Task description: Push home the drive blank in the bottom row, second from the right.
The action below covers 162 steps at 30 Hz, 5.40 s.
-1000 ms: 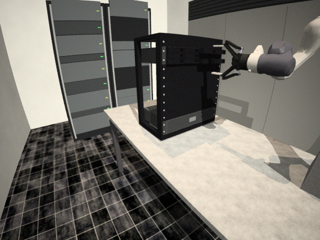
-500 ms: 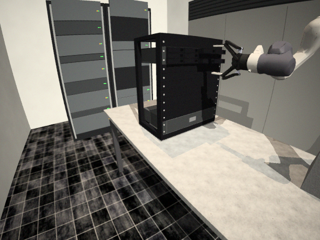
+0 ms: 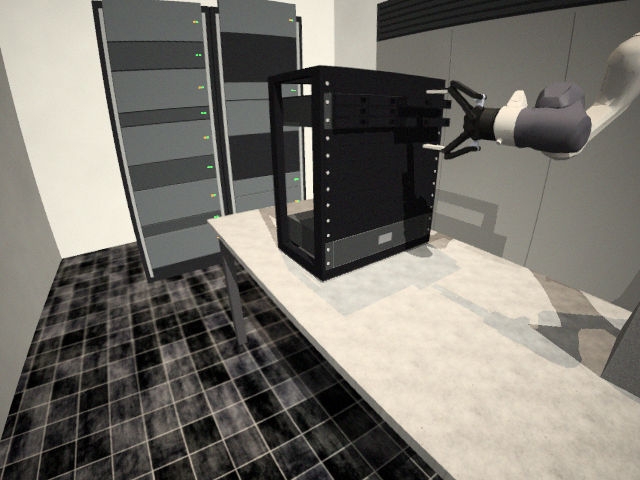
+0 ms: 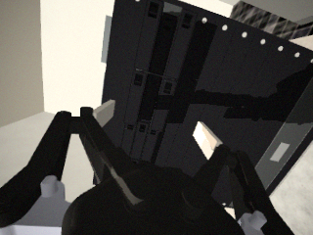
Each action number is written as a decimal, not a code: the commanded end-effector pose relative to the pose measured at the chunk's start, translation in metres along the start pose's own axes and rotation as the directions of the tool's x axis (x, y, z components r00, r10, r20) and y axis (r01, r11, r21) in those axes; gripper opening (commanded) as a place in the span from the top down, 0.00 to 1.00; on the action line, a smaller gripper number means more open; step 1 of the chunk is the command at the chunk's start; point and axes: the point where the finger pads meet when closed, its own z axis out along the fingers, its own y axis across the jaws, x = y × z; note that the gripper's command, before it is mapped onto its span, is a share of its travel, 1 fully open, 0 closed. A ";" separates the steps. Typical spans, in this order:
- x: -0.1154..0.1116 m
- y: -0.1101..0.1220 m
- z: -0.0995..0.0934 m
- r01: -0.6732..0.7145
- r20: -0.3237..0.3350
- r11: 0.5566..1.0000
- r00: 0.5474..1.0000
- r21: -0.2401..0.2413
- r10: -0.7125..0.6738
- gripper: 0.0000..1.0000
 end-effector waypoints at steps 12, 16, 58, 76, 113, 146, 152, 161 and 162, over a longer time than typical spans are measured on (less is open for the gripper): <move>-0.001 0.000 0.000 -0.005 0.004 1.000 1.000 0.001 0.005 1.00; -0.001 0.000 0.000 -0.005 0.004 1.000 1.000 0.001 0.005 1.00; 0.010 0.010 -0.025 -0.005 0.004 1.000 1.000 0.001 0.005 1.00; 0.010 0.010 0.013 -0.005 0.004 1.000 1.000 0.001 0.005 1.00; 0.011 0.011 0.013 -0.005 0.004 1.000 1.000 0.001 0.005 1.00; 0.011 0.011 0.013 -0.005 0.004 1.000 1.000 0.001 0.005 1.00; 0.011 0.011 0.013 -0.005 0.004 1.000 1.000 0.001 0.005 1.00; 0.012 0.012 0.013 -0.005 0.004 1.000 1.000 0.001 0.005 1.00; 0.012 0.012 0.013 -0.005 0.004 1.000 1.000 0.001 0.005 1.00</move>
